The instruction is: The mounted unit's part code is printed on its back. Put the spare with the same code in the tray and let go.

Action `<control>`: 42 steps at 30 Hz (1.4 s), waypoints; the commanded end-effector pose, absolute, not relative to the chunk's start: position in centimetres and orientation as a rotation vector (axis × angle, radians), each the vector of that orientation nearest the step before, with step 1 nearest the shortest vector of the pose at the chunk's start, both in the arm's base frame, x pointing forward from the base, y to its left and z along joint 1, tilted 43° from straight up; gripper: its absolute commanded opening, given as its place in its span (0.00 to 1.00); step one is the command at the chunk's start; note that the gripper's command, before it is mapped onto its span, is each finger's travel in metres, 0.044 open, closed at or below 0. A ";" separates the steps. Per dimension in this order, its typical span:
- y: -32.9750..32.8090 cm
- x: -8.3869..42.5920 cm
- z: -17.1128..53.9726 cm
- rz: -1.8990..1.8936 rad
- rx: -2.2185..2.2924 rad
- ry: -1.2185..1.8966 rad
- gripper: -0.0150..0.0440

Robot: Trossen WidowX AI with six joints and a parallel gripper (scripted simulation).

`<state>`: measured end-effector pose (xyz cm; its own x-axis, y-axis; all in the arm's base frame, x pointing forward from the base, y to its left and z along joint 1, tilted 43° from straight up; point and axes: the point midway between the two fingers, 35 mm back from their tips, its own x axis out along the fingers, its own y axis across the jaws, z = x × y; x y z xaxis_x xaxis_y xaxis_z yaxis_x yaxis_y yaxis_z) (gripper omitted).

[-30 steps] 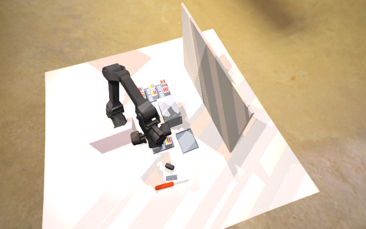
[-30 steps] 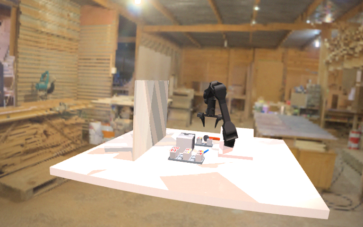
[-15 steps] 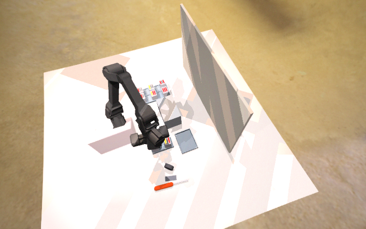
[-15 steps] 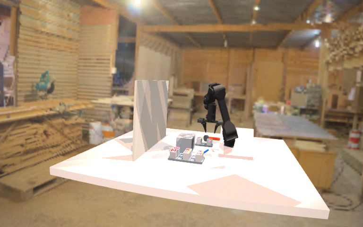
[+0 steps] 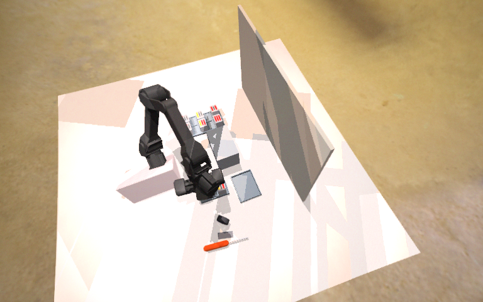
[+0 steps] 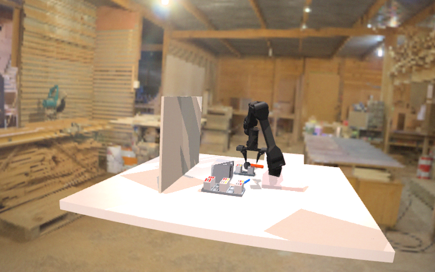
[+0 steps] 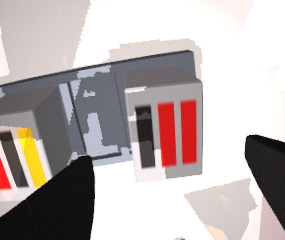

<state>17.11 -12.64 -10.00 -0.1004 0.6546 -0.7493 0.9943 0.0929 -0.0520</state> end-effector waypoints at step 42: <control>-8.9 16.3 -14.0 -0.783 1.618 1.824 0.54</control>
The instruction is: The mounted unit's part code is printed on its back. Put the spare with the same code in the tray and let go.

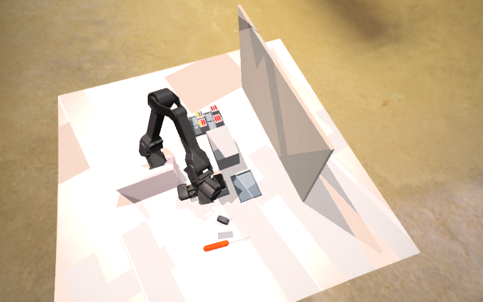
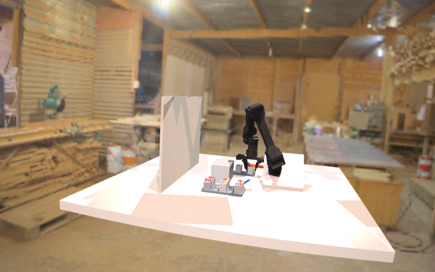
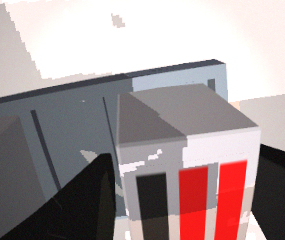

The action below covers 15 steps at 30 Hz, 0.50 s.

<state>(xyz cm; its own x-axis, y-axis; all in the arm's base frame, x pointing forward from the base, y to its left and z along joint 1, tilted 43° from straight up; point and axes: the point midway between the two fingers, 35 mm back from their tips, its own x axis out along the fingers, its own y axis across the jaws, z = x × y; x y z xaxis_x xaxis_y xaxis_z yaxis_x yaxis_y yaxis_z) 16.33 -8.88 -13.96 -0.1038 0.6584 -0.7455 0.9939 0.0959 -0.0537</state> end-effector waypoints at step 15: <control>-8.9 16.3 -14.0 -0.783 1.618 1.824 0.25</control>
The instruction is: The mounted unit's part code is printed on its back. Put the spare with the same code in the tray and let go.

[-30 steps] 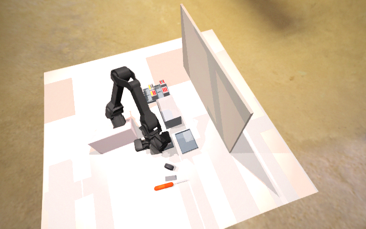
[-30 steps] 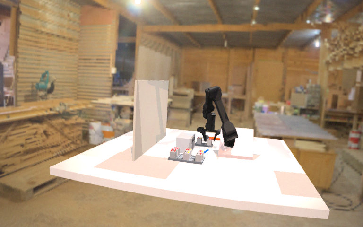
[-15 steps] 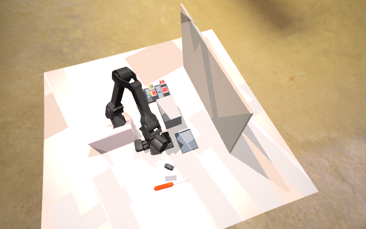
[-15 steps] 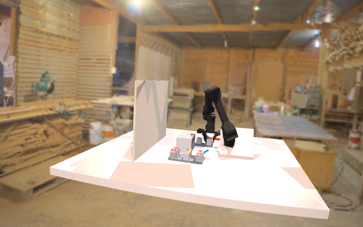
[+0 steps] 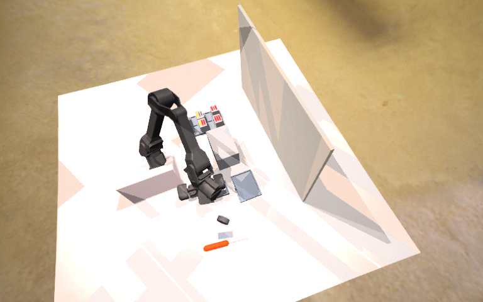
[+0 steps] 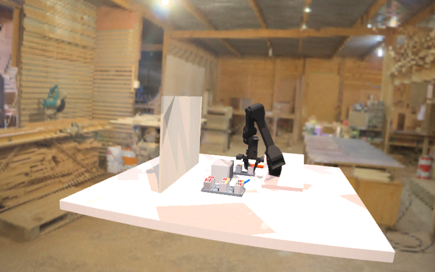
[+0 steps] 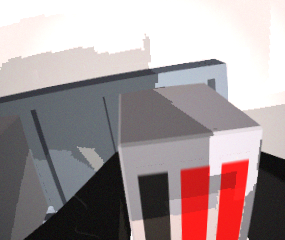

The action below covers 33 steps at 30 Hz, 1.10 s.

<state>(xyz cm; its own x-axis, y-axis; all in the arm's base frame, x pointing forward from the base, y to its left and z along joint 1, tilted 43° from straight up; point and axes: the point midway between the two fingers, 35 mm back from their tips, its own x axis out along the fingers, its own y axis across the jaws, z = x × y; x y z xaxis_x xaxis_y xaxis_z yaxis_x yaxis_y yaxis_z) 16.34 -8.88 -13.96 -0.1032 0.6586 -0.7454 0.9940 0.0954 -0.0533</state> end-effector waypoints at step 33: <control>-17.4 18.3 -5.6 -0.790 1.622 1.818 0.25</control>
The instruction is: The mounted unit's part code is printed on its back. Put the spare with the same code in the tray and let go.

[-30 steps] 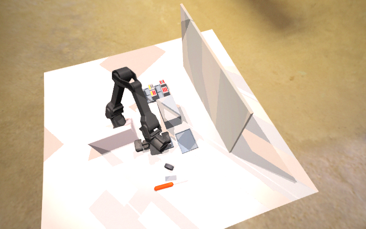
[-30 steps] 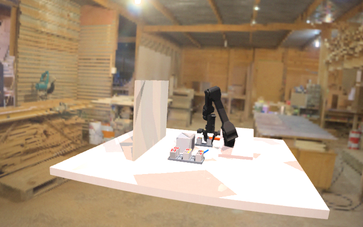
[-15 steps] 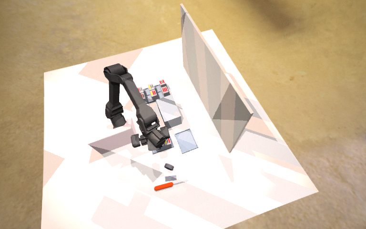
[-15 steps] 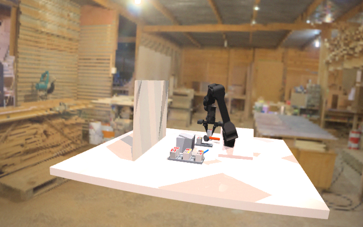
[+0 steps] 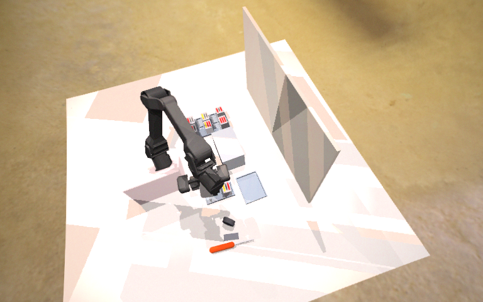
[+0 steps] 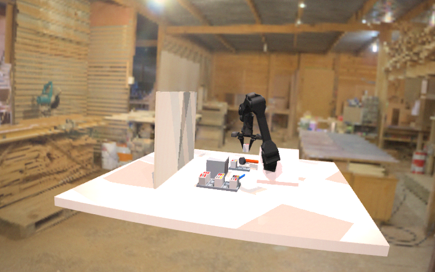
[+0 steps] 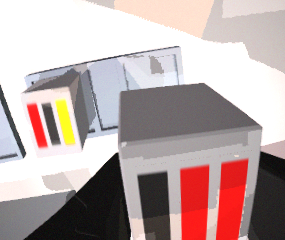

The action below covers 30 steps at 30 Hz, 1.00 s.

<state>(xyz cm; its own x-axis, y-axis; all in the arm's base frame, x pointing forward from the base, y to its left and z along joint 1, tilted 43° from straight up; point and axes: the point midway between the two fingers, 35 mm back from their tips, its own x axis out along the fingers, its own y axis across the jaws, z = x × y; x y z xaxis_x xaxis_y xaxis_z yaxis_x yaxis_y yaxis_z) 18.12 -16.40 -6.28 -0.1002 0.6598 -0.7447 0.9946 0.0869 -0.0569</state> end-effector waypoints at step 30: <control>-20.2 26.9 -3.7 -0.776 1.599 1.812 0.25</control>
<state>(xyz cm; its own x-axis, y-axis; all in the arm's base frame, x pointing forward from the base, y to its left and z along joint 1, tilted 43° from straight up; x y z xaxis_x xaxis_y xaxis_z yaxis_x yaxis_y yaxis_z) 25.76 -20.27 -3.77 -0.1036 0.6469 -0.7555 0.9930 0.1104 -0.0417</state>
